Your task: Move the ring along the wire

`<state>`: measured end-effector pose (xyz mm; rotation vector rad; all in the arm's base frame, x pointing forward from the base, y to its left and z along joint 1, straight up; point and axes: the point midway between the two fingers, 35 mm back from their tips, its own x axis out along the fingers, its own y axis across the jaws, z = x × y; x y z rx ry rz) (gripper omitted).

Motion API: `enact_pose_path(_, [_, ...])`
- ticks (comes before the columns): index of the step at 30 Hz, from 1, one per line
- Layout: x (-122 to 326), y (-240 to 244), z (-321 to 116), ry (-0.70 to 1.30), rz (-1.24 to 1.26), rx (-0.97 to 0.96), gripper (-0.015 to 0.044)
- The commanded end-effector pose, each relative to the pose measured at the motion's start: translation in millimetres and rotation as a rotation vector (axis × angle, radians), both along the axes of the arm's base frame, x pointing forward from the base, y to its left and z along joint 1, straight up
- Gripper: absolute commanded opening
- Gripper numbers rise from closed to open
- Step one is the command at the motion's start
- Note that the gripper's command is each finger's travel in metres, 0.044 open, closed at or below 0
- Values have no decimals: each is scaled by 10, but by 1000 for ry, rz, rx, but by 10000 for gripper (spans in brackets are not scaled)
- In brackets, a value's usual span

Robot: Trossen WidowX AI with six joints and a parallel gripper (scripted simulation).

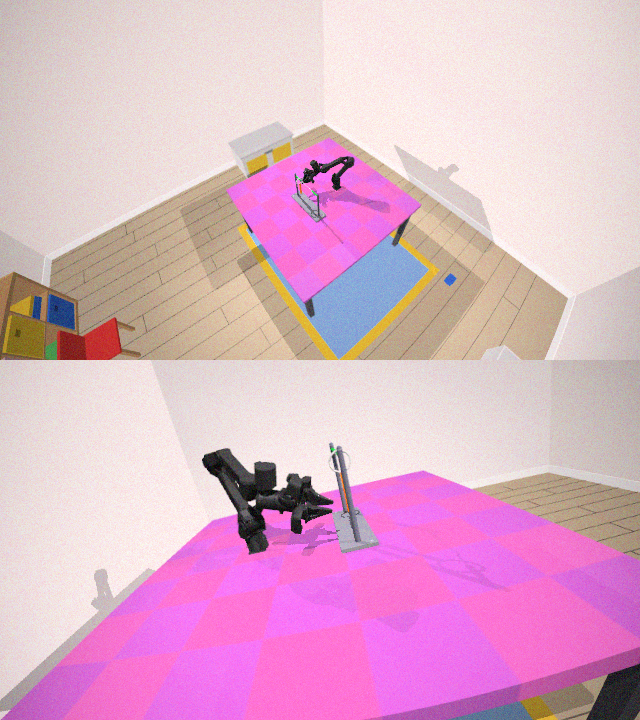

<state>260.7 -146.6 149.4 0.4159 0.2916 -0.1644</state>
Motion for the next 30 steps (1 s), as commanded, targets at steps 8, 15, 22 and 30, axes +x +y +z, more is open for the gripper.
enact_pose_path(8, [-458, 525, -589, -74, 218, -144, 160])
enact_pose_path(15, [-486, 563, -617, -81, 229, -153, 160])
enact_pose_path(22, [-297, 549, -492, -82, 231, -260, 160])
enact_pose_path(30, [-19, 593, -236, -128, 217, -398, 160])
